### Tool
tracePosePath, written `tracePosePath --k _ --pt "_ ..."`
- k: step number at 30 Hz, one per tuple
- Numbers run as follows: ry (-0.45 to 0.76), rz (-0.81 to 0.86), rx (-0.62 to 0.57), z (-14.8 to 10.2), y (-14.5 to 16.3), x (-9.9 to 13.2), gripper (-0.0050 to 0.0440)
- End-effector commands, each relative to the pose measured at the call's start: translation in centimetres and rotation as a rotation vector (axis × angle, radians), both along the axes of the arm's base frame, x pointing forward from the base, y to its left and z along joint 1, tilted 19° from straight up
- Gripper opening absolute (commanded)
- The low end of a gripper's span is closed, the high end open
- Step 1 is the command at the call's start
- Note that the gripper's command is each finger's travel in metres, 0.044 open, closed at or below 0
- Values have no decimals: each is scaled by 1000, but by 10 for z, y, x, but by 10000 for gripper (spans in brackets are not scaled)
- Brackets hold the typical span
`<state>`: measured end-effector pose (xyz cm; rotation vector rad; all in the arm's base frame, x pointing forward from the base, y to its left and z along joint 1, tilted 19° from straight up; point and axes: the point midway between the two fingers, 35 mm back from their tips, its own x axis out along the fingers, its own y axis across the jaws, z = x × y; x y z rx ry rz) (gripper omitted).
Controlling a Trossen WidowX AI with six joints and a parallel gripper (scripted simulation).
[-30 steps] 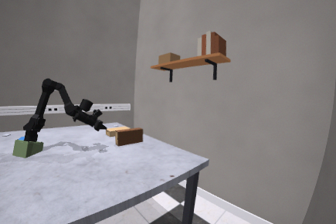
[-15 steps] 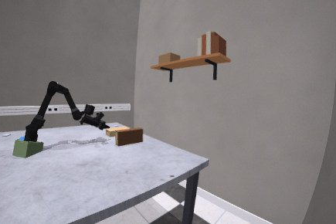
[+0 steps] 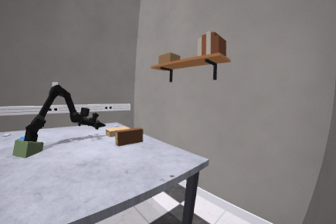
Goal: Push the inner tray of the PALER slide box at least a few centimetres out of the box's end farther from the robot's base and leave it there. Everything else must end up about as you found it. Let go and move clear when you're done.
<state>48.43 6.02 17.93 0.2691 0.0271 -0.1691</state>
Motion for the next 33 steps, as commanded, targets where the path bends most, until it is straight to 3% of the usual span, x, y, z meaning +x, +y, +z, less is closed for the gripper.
tracePosePath --k 1,4,9,12,20,33 --pt "-25 -18 8 9 -2 3 -50" --pt "-22 -13 9 0 2 6 -50" --pt "-18 -11 5 -42 13 17 -50" --pt "-21 -14 2 -55 14 20 -50" --pt "-32 -16 8 -50 12 20 -50" --pt "-16 -15 4 -63 15 21 -50"
